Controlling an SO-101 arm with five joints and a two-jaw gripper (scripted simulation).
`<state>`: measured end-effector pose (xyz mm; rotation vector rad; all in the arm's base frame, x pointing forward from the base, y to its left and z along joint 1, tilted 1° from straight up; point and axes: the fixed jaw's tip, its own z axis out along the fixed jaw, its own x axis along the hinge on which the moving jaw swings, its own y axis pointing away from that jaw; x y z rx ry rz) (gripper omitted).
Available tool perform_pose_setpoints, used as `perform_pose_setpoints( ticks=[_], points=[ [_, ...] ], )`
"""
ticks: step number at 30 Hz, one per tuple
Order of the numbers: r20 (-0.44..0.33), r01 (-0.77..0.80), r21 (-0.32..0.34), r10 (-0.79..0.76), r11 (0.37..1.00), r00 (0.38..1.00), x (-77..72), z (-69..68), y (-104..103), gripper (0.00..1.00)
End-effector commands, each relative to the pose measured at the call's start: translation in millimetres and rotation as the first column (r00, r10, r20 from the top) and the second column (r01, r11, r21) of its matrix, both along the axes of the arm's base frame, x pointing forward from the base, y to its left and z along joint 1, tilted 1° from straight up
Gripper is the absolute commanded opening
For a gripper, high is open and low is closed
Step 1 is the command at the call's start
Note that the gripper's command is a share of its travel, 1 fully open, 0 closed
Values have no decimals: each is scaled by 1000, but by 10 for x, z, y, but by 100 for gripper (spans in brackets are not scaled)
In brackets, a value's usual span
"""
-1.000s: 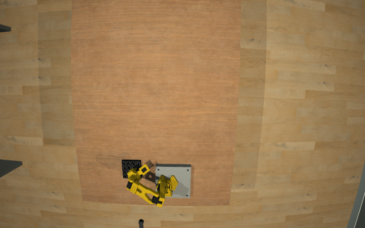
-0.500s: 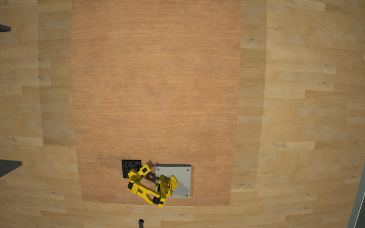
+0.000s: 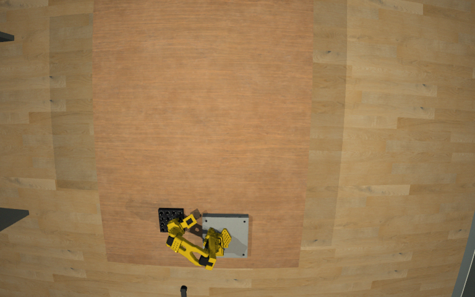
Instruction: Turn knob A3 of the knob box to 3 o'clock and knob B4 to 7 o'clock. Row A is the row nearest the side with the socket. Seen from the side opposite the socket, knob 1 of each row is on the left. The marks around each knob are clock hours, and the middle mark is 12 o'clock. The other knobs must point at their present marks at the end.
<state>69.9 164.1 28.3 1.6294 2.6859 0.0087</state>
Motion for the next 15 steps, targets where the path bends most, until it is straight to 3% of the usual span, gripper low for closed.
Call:
perform_pose_setpoints(
  ticks=[1,9,15],
  points=[
    [-2,63,-1,-63,998,998,35,4,-32,9],
    [-2,187,-1,-187,982,982,109,12,-64,10],
    [-2,352,0,-352,936,936,207,24,-115,11]
  ],
)
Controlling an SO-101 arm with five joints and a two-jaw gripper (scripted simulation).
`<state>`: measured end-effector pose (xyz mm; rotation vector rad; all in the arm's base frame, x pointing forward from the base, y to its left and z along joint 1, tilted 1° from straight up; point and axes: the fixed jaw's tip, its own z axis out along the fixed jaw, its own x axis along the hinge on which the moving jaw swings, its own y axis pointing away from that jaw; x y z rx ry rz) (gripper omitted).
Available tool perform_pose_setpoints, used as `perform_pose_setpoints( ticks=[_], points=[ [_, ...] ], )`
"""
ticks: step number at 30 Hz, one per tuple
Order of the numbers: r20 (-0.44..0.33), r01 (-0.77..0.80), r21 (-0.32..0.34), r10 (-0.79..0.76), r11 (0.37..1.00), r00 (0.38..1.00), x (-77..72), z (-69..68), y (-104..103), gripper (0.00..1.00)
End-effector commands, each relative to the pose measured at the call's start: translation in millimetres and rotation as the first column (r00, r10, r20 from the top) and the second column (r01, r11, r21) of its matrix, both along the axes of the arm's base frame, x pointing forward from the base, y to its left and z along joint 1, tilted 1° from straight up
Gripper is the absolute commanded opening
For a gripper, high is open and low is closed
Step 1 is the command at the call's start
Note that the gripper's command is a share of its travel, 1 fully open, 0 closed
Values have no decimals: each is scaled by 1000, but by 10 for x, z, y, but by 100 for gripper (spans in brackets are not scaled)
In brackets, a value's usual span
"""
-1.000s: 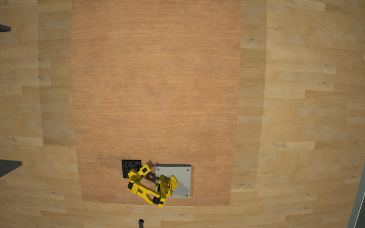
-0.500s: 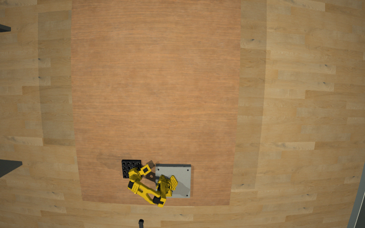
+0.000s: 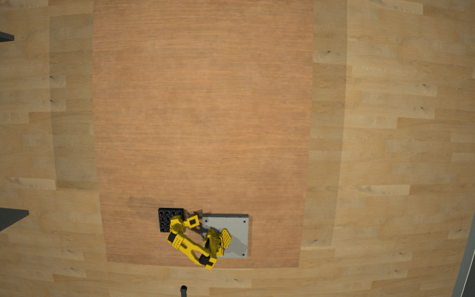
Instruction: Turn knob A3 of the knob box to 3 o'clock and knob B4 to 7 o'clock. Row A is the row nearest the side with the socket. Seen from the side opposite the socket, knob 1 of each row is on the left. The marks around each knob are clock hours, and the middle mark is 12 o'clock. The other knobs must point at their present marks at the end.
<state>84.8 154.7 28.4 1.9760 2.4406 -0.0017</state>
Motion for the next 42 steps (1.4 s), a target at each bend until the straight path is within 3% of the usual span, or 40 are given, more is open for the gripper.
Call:
perform_pose_setpoints(
  ticks=[1,9,11,17,21,26,28,33,34,37,38,41,42],
  points=[
    [1,122,6,-122,993,993,76,25,-30,11],
    [0,419,6,-419,908,908,242,47,-139,12],
    [0,419,6,-419,908,908,242,47,-139,12],
    [0,657,6,-657,754,754,380,67,-255,14],
    [-1,801,6,-801,599,599,473,81,-349,15],
    [-2,938,6,-938,348,348,585,101,-485,16],
    [-2,938,6,-938,348,348,585,101,-485,16],
    [-3,999,6,-999,47,47,689,122,-640,18],
    [-3,999,6,-999,47,47,689,122,-640,18],
    [-3,989,5,-989,-146,-146,745,136,-742,19],
    [-3,989,5,-989,-146,-146,745,136,-742,19],
    [-4,941,5,-941,-338,-338,795,150,-848,20],
    [-4,941,5,-941,-338,-338,795,150,-848,20]
  ],
)
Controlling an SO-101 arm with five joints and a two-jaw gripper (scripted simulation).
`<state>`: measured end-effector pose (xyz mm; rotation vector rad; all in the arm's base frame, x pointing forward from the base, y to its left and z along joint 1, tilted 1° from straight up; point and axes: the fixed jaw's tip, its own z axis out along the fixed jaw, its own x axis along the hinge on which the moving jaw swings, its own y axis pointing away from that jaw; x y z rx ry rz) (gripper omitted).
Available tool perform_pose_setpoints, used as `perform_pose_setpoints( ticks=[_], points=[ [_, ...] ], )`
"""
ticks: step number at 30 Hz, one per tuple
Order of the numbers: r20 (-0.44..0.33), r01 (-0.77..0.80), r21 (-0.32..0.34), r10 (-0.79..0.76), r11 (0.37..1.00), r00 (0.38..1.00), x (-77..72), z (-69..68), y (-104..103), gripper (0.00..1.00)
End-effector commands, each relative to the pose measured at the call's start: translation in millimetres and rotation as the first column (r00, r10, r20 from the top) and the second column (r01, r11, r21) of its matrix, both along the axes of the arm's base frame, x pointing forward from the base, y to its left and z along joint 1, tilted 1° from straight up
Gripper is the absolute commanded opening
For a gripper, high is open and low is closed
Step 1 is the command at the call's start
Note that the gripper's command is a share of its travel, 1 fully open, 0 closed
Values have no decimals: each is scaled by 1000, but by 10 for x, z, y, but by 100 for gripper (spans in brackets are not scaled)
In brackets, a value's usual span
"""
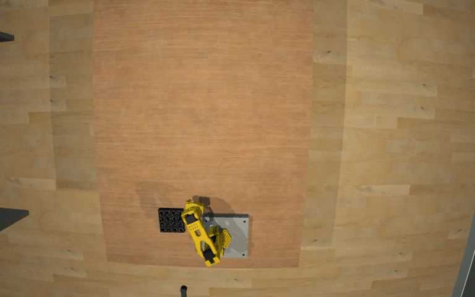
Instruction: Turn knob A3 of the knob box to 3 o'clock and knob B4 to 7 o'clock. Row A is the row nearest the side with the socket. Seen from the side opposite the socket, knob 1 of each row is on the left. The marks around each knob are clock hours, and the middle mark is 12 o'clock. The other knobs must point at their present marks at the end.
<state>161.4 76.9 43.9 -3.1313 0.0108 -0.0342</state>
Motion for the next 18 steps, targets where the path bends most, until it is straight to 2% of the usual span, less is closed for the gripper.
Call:
perform_pose_setpoints(
  ticks=[1,3,6,7,9,10,12,13,15,16,18],
  points=[
    [-18,195,-7,-195,981,981,44,-1,-107,20],
    [-18,195,-7,-195,981,981,44,-1,-107,20],
    [-18,389,-7,-389,921,921,86,13,-219,21],
    [-18,389,-7,-389,921,921,86,13,-219,21],
    [-19,512,-7,-512,859,859,111,23,-295,22],
    [-19,512,-7,-512,859,859,111,23,-295,22],
    [-19,625,-6,-625,780,780,132,32,-372,23],
    [-19,625,-6,-625,780,780,132,32,-372,23],
    [-19,727,-6,-727,686,686,150,42,-450,24],
    [-19,727,-6,-727,686,686,150,42,-450,24],
    [-20,816,-6,-816,578,578,165,52,-528,24]
  ],
)
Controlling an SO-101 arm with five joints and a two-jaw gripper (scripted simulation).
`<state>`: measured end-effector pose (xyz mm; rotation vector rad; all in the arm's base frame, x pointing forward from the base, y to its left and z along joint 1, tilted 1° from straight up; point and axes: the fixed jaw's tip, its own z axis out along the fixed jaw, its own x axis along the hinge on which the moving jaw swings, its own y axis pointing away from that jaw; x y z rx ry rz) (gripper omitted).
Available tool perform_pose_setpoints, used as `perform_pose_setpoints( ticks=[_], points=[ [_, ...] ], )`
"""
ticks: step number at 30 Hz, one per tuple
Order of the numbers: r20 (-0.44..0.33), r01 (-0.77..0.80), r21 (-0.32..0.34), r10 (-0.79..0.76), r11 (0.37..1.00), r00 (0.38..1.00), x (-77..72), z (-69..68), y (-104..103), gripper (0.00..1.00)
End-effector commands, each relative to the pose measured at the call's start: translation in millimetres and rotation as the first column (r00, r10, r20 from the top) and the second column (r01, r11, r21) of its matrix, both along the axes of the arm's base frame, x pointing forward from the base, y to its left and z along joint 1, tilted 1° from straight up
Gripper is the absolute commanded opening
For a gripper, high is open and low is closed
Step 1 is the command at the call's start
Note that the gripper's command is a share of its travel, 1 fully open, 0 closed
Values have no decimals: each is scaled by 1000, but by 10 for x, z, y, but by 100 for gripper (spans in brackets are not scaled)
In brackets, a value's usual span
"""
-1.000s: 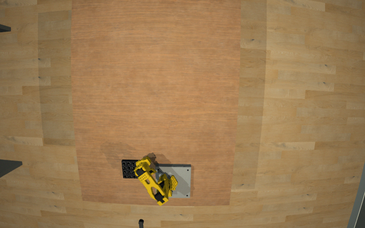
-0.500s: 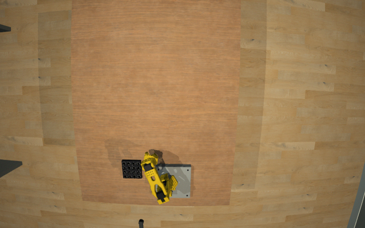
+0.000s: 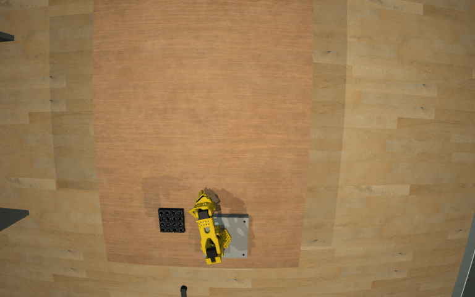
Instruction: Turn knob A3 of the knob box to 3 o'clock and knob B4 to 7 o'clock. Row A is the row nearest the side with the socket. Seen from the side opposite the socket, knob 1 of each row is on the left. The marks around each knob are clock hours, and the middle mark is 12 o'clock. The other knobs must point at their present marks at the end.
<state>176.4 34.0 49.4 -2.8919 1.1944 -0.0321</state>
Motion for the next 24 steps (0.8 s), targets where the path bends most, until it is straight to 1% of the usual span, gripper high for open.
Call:
perform_pose_setpoints(
  ticks=[1,2,5,6,8,9,11,12,15,16,17,19,23,24],
  points=[
    [-19,177,-2,-177,984,984,16,-3,-100,24],
    [-19,177,-2,-177,984,984,16,-3,-100,24],
    [-19,377,-2,-376,926,926,33,11,-218,25],
    [-19,377,-2,-376,926,926,33,11,-218,25],
    [-20,501,-1,-501,866,865,40,21,-297,26],
    [-20,501,-1,-501,866,865,40,21,-297,26],
    [-20,615,-1,-615,789,789,45,31,-376,27],
    [-20,615,-1,-615,789,789,45,31,-376,27],
    [-20,762,0,-762,648,648,47,45,-493,28],
    [-20,762,0,-762,648,648,47,45,-493,28],
    [-20,803,0,-803,595,595,46,49,-532,28],
    [-20,803,0,-803,595,595,46,49,-532,28],
    [-21,931,0,-931,365,365,36,68,-685,30],
    [-21,931,0,-931,365,365,36,68,-685,30]
  ],
)
